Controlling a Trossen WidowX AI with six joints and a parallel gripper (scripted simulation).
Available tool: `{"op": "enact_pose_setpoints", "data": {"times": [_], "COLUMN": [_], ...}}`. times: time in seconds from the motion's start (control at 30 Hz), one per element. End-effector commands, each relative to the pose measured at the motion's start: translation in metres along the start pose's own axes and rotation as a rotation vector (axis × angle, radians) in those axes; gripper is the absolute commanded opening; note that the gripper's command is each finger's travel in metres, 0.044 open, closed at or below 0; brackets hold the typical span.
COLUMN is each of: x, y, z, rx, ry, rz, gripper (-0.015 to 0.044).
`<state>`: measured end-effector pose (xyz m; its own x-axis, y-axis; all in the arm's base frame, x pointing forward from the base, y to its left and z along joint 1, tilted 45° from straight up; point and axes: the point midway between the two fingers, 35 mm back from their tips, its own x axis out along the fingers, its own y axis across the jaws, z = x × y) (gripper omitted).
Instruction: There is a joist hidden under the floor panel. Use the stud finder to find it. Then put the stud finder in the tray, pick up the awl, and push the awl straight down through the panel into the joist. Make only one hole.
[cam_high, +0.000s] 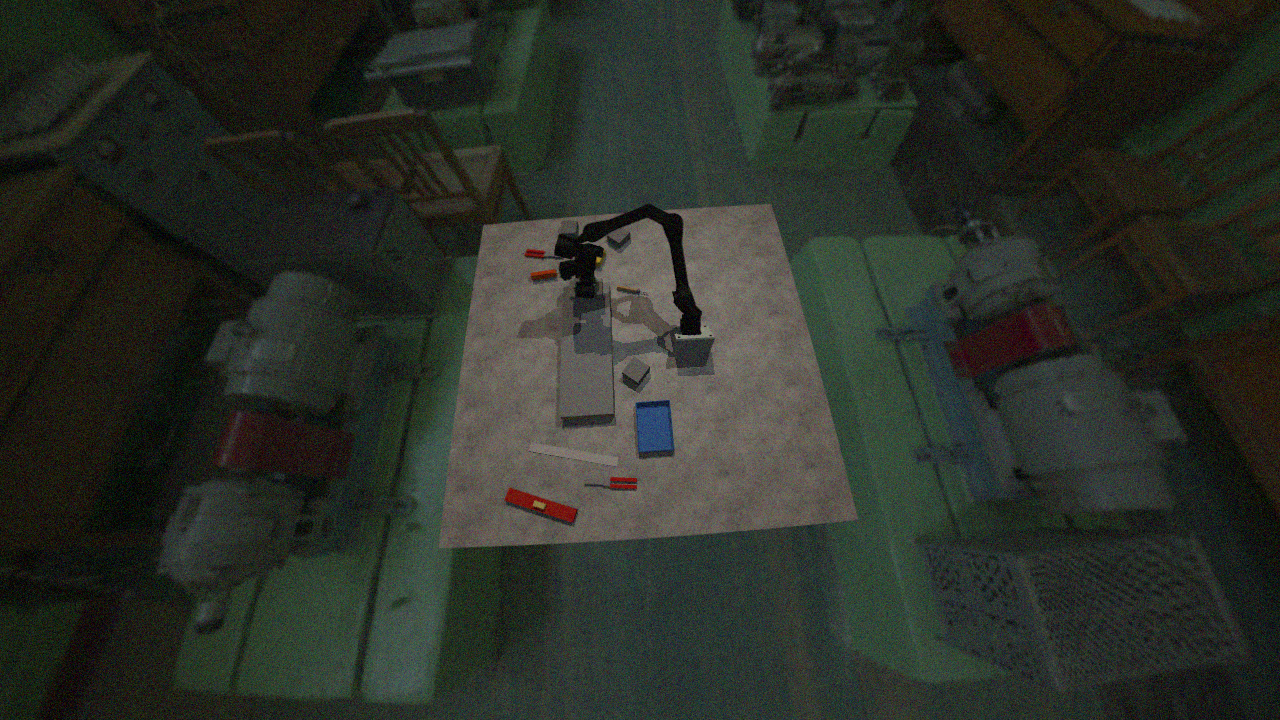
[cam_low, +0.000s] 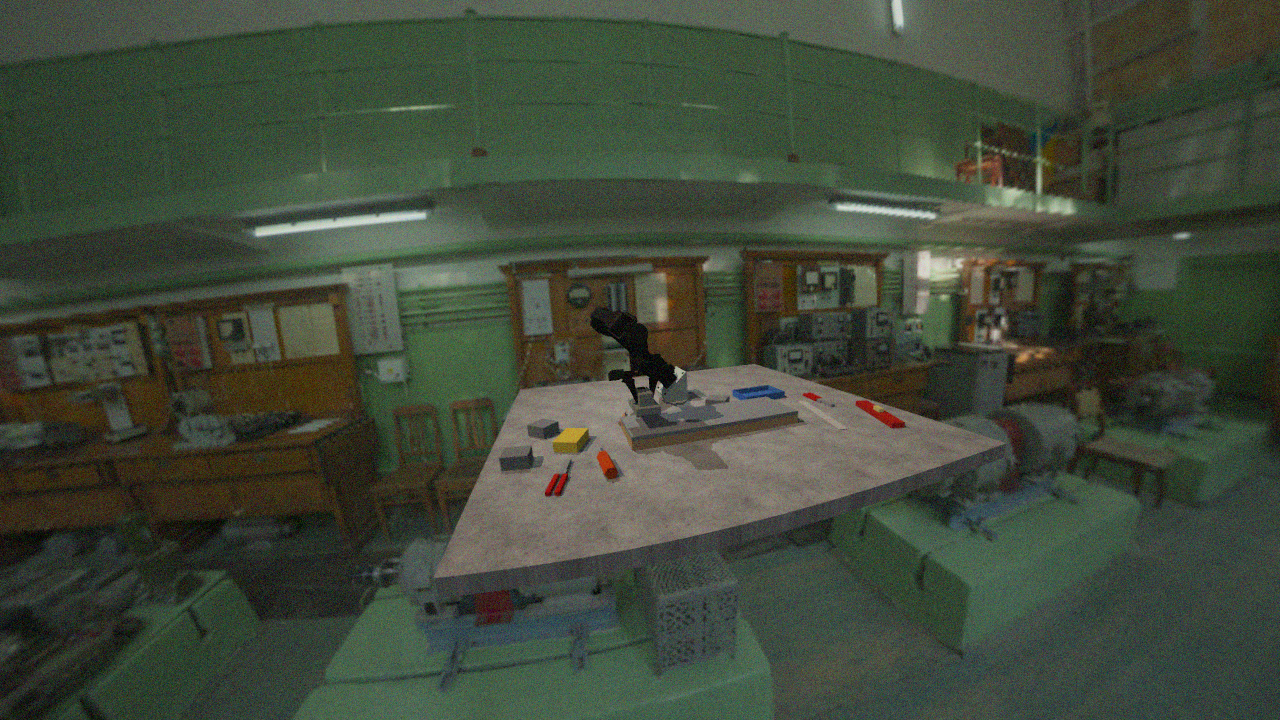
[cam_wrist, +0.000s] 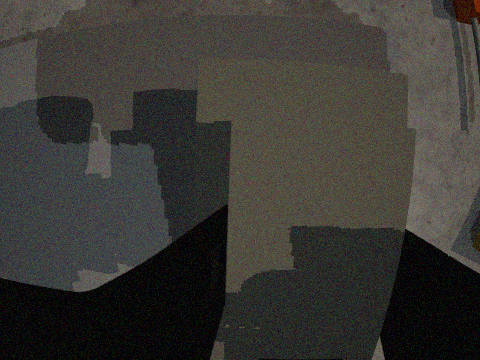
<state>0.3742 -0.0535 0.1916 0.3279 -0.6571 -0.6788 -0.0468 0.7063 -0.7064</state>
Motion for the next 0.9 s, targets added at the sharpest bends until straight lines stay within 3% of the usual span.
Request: {"op": "enact_pose_setpoints", "data": {"times": [0.0, 0.87], "x": [0.003, 0.036], "y": [0.001, 0.0], "z": [0.0, -0.011], "rx": [-0.002, -0.003], "ry": [-0.011, -0.012], "rz": [0.005, 0.002], "gripper": [0.0, 0.0]}}
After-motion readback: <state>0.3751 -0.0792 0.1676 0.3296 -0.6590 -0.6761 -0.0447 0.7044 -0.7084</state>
